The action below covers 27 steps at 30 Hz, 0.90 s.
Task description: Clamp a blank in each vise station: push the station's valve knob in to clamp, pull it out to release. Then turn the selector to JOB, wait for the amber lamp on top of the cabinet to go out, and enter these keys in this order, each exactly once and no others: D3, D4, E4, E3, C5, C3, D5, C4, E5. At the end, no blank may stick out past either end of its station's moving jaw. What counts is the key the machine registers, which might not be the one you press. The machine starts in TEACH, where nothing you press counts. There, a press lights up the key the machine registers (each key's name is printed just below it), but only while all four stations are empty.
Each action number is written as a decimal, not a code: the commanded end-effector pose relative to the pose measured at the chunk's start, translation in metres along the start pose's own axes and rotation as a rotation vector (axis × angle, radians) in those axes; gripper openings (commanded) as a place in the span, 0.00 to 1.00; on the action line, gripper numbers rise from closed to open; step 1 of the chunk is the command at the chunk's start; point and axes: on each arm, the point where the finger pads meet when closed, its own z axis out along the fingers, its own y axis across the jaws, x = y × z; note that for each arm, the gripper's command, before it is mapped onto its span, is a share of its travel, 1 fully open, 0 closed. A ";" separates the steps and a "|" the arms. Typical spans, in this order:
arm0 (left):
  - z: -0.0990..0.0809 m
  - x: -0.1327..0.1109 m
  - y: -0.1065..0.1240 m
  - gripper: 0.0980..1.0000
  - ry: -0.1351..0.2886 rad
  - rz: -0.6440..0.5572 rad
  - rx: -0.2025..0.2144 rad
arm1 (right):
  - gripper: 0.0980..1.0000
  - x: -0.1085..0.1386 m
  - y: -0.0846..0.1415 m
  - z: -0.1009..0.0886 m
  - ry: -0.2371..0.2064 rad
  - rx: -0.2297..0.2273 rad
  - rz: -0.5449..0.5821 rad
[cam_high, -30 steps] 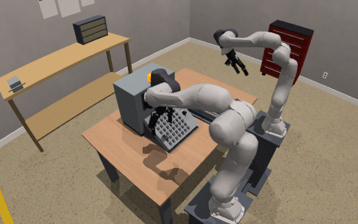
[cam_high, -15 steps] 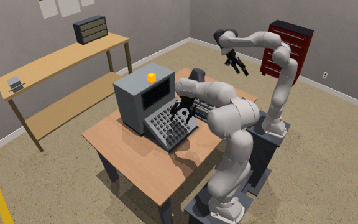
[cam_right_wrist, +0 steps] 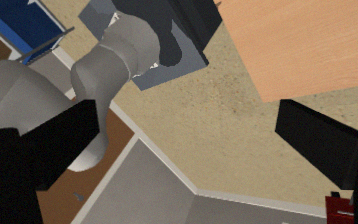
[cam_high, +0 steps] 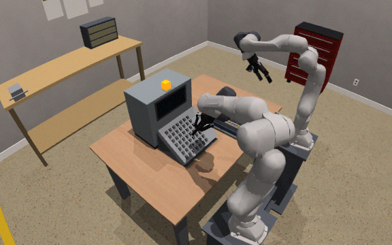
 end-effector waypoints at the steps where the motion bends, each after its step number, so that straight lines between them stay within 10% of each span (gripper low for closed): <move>1: -0.004 0.017 -0.010 0.00 0.148 0.232 0.048 | 1.00 0.000 0.000 0.000 0.000 0.000 0.000; 9: 0.064 0.031 -0.013 0.00 0.191 0.301 0.062 | 1.00 0.000 0.000 0.000 0.000 0.000 0.000; 27: 0.086 0.035 -0.013 0.00 0.191 0.301 0.062 | 1.00 0.000 0.000 0.000 0.000 0.000 0.000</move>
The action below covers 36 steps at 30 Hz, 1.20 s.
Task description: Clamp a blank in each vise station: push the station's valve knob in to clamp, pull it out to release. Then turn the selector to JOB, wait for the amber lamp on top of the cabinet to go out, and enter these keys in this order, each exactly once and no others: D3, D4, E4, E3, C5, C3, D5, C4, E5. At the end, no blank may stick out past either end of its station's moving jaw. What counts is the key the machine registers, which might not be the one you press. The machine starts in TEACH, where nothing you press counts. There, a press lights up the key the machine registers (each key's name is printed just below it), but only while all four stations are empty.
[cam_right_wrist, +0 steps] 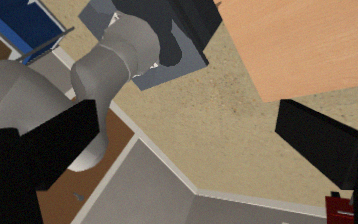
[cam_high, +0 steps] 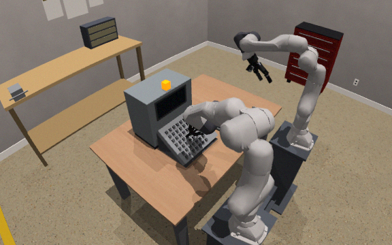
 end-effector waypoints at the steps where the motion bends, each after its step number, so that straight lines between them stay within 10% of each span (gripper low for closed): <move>1: 0.001 0.003 -0.003 0.00 0.008 -0.015 0.011 | 1.00 0.000 0.000 0.000 0.000 0.000 0.000; 36: 0.011 0.003 -0.003 0.00 0.008 -0.015 0.011 | 1.00 0.000 0.000 0.000 0.000 0.000 0.000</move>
